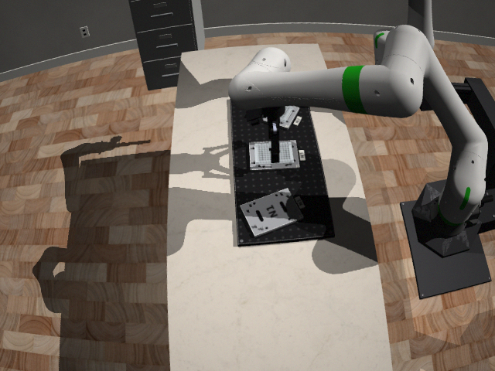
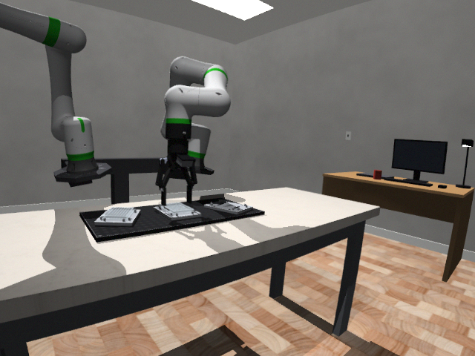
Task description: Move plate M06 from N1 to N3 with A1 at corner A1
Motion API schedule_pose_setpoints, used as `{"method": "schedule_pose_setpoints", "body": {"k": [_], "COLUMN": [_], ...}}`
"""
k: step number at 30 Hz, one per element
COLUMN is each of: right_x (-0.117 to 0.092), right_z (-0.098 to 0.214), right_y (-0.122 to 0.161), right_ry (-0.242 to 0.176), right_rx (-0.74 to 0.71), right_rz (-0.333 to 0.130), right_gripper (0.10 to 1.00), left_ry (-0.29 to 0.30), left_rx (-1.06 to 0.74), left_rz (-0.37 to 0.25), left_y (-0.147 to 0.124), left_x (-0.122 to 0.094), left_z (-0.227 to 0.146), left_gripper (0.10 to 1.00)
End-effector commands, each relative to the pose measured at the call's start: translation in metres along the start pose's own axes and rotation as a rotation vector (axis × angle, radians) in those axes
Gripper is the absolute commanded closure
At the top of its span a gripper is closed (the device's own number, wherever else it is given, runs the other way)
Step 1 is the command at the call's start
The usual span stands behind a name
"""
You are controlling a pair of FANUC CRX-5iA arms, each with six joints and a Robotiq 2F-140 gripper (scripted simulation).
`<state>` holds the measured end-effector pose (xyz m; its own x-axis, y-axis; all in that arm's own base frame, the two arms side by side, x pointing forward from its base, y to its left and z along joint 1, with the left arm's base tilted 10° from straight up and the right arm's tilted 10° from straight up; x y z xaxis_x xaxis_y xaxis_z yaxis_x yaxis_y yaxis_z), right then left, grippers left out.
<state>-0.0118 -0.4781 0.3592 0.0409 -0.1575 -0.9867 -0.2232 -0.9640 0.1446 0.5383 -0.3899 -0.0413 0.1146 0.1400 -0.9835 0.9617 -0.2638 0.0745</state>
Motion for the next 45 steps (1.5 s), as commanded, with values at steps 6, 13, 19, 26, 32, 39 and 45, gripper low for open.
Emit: {"method": "schedule_pose_setpoints", "body": {"k": [6,13,19,26,32,39,45], "right_x": [-0.001,-0.001,-0.001,-0.001,-0.001,-0.001,-0.001], "right_z": [0.0,0.0,0.0,0.0,0.0,0.0,0.0], "right_y": [0.0,0.0,0.0,0.0,0.0,0.0,0.0], "right_ry": [0.0,0.0,0.0,0.0,0.0,0.0,0.0], "right_rx": [0.0,0.0,0.0,0.0,0.0,0.0,0.0], "right_rz": [0.002,0.002,0.002,0.002,0.002,0.002,0.002], "right_gripper": [0.098,0.098,0.098,0.098,0.098,0.098,0.098], "left_ry": [-0.001,-0.001,-0.001,-0.001,-0.001,-0.001,-0.001], "left_rx": [0.0,0.0,0.0,0.0,0.0,0.0,0.0], "left_rz": [0.002,0.002,0.002,0.002,0.002,0.002,0.002], "left_y": [0.001,0.001,0.001,0.001,0.001,0.001,0.001], "left_x": [-0.012,-0.021,-0.027,-0.03,-0.031,-0.031,-0.031], "left_z": [0.0,0.0,0.0,0.0,0.0,0.0,0.0], "left_gripper": [0.4,0.4,0.4,0.4,0.4,0.4,0.4]}}
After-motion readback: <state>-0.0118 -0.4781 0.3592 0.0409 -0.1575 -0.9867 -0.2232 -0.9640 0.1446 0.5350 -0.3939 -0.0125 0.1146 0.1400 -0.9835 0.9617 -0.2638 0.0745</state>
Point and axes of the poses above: on each arm, the point where the finger pads meet when closed, its own x axis out along the fingers, its own z axis across the jaws, y = z × x, the point moved 1 cm from there along -x, back along the fingers, and after that the axes turned 12 degrees about x, right-handed, at the moved point
